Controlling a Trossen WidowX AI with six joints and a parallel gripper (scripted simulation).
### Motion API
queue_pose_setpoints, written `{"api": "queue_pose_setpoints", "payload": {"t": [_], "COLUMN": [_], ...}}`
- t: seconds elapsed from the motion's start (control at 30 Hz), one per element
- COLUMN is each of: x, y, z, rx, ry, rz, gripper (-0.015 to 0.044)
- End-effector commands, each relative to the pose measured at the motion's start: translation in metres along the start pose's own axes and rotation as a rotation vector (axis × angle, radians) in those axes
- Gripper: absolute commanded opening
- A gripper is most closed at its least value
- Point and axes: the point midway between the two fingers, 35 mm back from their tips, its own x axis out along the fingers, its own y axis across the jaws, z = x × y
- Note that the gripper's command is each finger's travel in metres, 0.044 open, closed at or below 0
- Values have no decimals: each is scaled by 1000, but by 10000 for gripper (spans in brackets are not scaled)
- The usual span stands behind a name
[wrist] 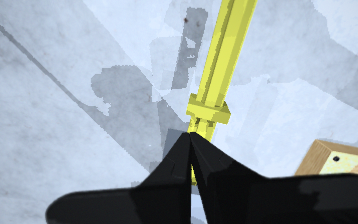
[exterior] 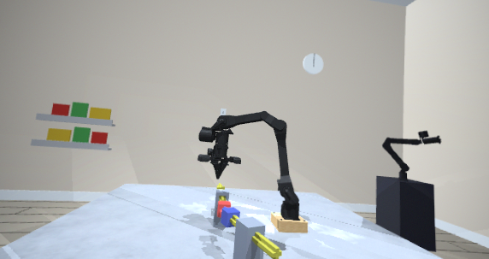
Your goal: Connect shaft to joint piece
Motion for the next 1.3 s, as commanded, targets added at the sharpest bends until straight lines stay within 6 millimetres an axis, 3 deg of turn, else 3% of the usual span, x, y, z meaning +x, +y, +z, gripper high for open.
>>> {"api": "queue_pose_setpoints", "payload": {"t": [0.0, 0.2, 1.0, 1.27], "x": [9, 20, 49, 49], "y": [-18, -44, -44, -44], "z": [22, 49, 50, 50], "rx": [116, 270, 268, 270], "ry": [-5, -10, -11, -24], "rz": [-14, -22, -18, 0], "gripper": [0, 0, 0, 0]}}
